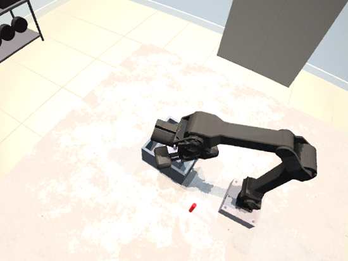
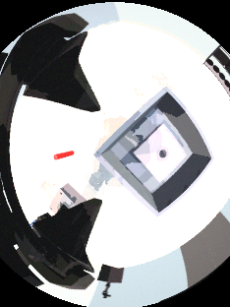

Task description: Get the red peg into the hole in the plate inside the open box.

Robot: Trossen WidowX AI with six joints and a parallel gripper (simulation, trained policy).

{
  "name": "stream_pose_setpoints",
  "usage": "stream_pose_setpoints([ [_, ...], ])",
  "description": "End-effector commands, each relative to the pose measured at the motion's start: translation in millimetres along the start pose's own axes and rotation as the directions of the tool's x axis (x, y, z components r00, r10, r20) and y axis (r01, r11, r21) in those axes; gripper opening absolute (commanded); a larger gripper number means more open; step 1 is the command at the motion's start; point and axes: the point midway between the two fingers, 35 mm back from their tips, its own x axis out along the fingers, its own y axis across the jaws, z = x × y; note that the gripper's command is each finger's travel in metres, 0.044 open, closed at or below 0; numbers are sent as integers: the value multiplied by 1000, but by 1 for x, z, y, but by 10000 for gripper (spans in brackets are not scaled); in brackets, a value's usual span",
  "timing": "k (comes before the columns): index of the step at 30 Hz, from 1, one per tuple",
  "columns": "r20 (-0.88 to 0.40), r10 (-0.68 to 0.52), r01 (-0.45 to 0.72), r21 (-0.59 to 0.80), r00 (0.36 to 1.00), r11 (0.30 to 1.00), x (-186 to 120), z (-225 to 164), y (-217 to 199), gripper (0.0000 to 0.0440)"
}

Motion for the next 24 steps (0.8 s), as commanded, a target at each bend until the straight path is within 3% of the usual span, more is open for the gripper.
stream_pose_setpoints([
  [1,-54,-37,36,-15,998,999,0,-31,-1,440],
  [13,-159,-156,147,-65,975,987,13,-109,-7,440],
  [24,-151,-180,165,-103,972,981,50,-145,-5,440],
])
